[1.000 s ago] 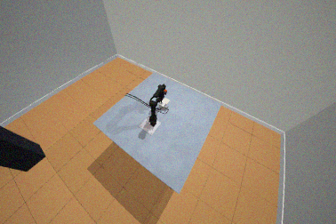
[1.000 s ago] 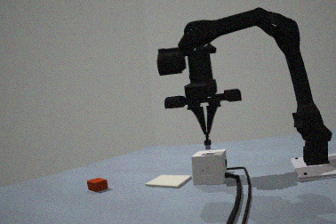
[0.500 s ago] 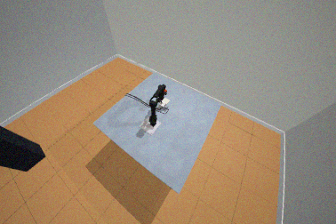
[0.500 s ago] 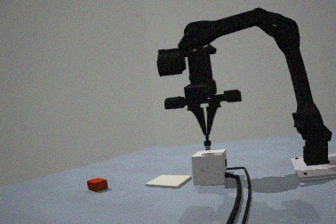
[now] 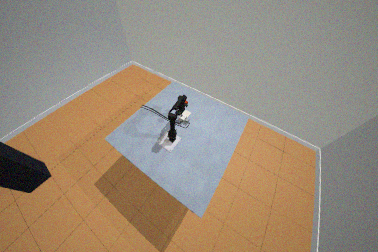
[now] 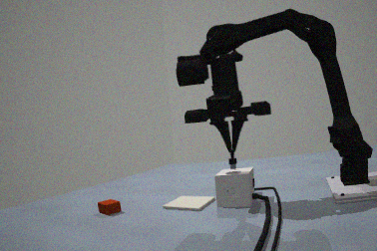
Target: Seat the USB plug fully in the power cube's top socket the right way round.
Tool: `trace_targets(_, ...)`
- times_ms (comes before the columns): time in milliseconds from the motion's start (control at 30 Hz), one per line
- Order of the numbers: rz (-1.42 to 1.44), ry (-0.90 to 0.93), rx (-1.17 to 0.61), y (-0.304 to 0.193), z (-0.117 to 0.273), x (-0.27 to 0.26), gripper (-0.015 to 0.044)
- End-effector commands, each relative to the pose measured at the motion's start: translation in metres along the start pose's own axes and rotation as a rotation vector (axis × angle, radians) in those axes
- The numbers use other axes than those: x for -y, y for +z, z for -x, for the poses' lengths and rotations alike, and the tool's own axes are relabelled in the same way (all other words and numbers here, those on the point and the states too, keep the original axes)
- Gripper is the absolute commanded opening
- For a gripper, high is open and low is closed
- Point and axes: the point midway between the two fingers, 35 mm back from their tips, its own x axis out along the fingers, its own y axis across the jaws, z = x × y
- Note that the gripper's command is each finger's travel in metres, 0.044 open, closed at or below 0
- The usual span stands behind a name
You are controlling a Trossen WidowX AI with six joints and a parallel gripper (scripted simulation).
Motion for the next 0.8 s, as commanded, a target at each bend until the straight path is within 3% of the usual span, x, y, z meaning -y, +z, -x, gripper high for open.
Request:
trace_targets(0,-0.005,0.0,0.0,-0.0001,-0.0015,0.0004,0.0)
trace_targets(767,-0.005,0.0,0.0,-0.0001,-0.0043,0.0004,0.0)
